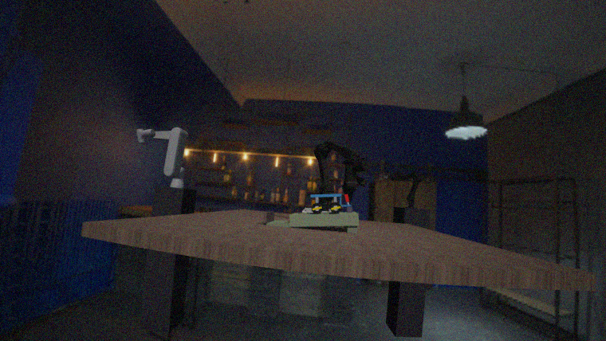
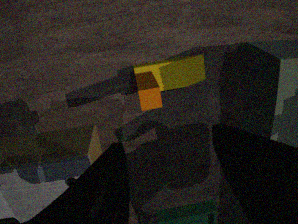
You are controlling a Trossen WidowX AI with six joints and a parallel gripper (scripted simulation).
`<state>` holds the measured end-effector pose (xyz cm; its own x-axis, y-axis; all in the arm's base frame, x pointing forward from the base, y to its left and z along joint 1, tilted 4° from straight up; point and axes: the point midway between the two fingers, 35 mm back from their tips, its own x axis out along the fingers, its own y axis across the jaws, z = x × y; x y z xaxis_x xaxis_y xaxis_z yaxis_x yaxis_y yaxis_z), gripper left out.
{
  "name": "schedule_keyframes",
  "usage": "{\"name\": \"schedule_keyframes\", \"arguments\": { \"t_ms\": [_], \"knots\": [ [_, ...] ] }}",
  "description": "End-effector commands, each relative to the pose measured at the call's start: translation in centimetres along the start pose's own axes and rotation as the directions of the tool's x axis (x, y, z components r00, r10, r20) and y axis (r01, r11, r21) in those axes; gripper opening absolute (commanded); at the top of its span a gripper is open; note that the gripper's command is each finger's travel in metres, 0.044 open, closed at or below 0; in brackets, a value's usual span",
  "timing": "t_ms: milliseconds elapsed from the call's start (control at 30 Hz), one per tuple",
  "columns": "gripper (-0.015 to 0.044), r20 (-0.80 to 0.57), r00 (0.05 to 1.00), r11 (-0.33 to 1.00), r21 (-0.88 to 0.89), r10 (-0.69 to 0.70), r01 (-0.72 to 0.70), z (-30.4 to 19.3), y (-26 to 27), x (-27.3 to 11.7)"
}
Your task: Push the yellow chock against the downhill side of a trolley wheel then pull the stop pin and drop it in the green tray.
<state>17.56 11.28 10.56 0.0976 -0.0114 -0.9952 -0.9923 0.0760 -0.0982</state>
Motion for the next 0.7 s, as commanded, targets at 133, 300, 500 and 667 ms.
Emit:
{"name": "schedule_keyframes", "arguments": {
  "t_ms": [133,300,500,667],
  "knots": [
    [0.0190,-0.004,1.000,1.000,-0.002,0.014,-0.014,0.0,0.0,2.4],
    [0.0190,-0.004,1.000,1.000,-0.002,0.014,-0.014,0.0,0.1,4.0],
    [0.0190,-0.004,1.000,1.000,-0.002,0.014,-0.014,-0.1,0.2,4.6],
    [0.0190,-0.004,1.000,1.000,-0.002,0.014,-0.014,-0.1,0.1,5.3]
  ]
}}
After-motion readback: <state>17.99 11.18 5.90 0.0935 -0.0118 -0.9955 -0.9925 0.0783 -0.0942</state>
